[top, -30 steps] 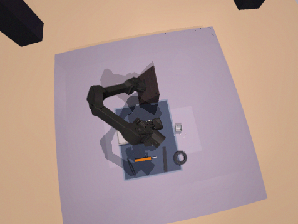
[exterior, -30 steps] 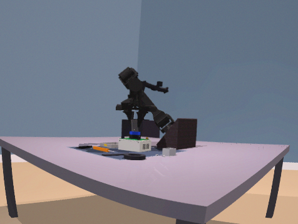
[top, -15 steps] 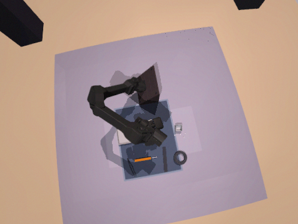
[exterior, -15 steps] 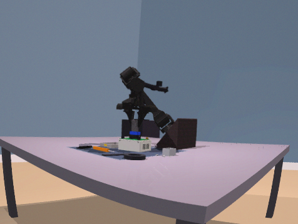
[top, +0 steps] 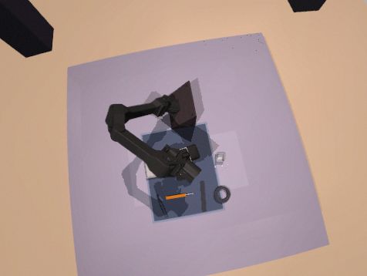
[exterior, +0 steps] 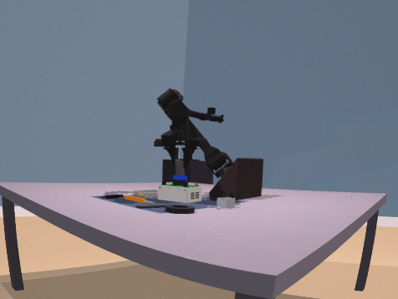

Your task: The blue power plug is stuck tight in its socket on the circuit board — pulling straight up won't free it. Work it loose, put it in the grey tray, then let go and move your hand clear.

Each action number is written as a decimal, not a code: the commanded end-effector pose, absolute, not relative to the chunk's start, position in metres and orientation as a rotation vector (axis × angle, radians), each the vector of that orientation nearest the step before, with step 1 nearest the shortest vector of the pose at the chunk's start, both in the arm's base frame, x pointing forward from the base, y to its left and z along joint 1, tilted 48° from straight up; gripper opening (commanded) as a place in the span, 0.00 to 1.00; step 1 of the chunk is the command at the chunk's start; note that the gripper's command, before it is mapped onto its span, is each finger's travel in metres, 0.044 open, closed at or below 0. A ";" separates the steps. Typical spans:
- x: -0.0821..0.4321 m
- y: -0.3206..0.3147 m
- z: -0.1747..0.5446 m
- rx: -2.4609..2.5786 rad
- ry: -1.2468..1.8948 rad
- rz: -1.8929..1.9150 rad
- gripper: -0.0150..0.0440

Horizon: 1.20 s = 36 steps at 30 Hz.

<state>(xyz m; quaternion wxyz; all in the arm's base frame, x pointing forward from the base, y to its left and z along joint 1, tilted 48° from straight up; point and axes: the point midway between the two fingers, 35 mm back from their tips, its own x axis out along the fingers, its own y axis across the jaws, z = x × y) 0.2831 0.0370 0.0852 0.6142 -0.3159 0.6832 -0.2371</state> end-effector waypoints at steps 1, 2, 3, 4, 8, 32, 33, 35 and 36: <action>0.282 0.053 0.087 -0.823 1.513 -0.604 0.25; 0.282 0.055 0.085 -0.841 1.505 -0.620 0.25; 0.282 0.055 0.084 -0.855 1.499 -0.633 0.25; 0.282 0.056 0.083 -0.865 1.495 -0.643 0.25; 0.282 0.056 0.084 -0.856 1.499 -0.634 0.25; 0.282 0.060 0.089 -0.852 1.501 -0.631 0.25; 0.282 0.062 0.088 -0.863 1.496 -0.641 0.25; 0.282 0.062 0.088 -0.870 1.493 -0.648 0.25; 0.282 0.062 0.088 -0.867 1.495 -0.644 0.25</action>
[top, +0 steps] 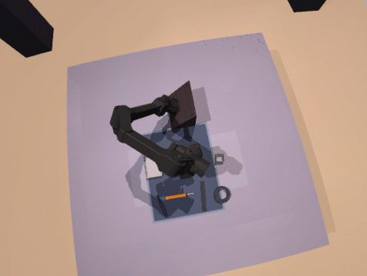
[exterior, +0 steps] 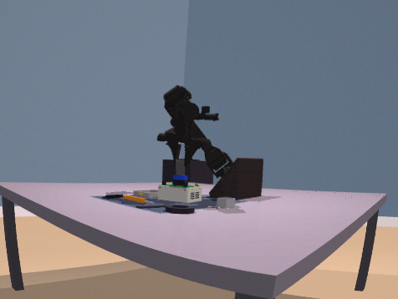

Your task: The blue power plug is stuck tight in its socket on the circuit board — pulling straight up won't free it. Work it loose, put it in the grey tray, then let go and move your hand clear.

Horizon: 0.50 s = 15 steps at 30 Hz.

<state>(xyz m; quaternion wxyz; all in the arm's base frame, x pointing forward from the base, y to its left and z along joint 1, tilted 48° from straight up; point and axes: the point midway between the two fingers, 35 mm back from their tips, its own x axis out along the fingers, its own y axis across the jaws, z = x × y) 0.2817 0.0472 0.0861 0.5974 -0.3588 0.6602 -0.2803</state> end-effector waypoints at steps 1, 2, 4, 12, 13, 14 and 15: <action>0.282 0.062 0.089 -0.858 1.498 -0.637 0.25; 0.282 0.061 0.090 -0.845 1.504 -0.624 0.25; 0.283 0.058 0.093 -0.808 1.519 -0.590 0.25; 0.285 0.050 0.107 -0.653 1.576 -0.448 0.25; 0.285 0.050 0.108 -0.648 1.578 -0.444 0.25; 0.285 0.050 0.108 -0.649 1.578 -0.445 0.25; 0.285 0.050 0.108 -0.655 1.576 -0.450 0.25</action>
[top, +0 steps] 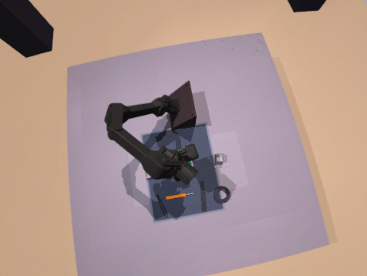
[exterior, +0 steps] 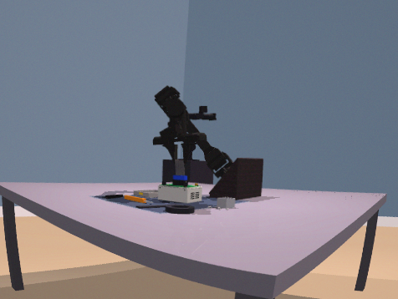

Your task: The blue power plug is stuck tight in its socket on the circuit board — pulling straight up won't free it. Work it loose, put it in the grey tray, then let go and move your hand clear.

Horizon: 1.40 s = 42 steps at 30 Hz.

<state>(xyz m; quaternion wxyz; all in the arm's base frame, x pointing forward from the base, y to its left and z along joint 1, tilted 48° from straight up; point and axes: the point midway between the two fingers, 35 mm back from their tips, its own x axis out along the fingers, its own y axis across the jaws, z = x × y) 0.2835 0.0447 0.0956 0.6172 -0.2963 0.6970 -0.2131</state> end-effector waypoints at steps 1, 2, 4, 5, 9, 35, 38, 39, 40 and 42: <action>0.285 0.051 0.107 -0.665 1.572 -0.459 0.25; 0.285 0.052 0.106 -0.680 1.567 -0.473 0.25; 0.284 0.055 0.103 -0.720 1.553 -0.509 0.25; 0.284 0.058 0.100 -0.760 1.539 -0.546 0.25; 0.284 0.062 0.103 -0.760 1.539 -0.546 0.25; 0.283 0.045 0.088 -0.760 1.538 -0.547 0.68; 0.283 0.045 0.088 -0.760 1.538 -0.547 0.68; 0.283 0.045 0.088 -0.760 1.538 -0.547 0.68; 0.283 0.045 0.088 -0.760 1.538 -0.547 0.68; 0.283 0.043 0.086 -0.760 1.538 -0.547 0.68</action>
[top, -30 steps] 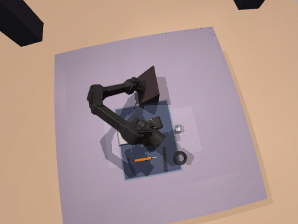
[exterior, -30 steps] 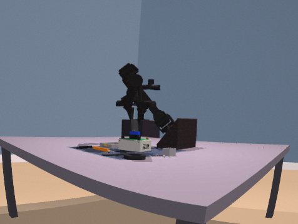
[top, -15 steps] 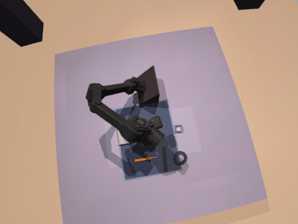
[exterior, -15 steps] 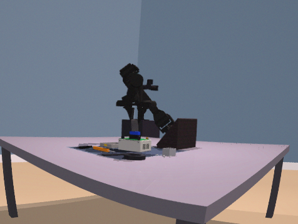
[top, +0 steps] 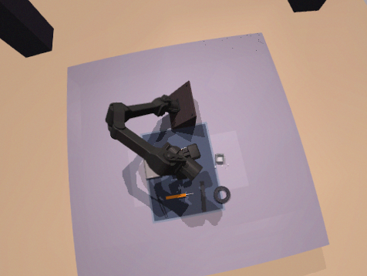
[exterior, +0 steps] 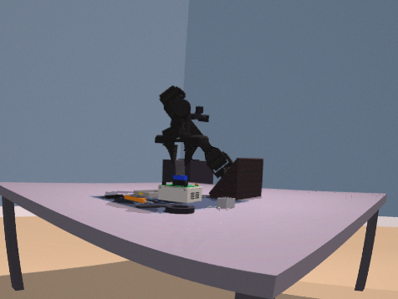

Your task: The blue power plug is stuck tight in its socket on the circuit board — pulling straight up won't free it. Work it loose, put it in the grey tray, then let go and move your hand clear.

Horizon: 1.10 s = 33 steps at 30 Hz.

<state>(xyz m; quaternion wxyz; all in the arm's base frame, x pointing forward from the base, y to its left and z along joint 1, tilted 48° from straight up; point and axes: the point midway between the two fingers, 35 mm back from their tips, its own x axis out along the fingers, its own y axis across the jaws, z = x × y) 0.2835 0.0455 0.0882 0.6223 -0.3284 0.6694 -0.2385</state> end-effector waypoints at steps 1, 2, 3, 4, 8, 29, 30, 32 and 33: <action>0.283 0.042 0.085 -0.760 1.538 -0.547 0.68; 0.283 0.040 0.084 -0.760 1.538 -0.547 0.68; 0.283 0.039 0.083 -0.760 1.538 -0.547 0.68; 0.283 0.038 0.082 -0.760 1.538 -0.547 0.68; 0.283 0.033 0.077 -0.760 1.538 -0.547 0.68; 0.283 0.031 0.076 -0.760 1.538 -0.547 0.25; 0.283 0.031 0.076 -0.760 1.538 -0.547 0.25; 0.283 0.031 0.076 -0.760 1.538 -0.547 0.25; 0.283 0.031 0.076 -0.760 1.538 -0.547 0.25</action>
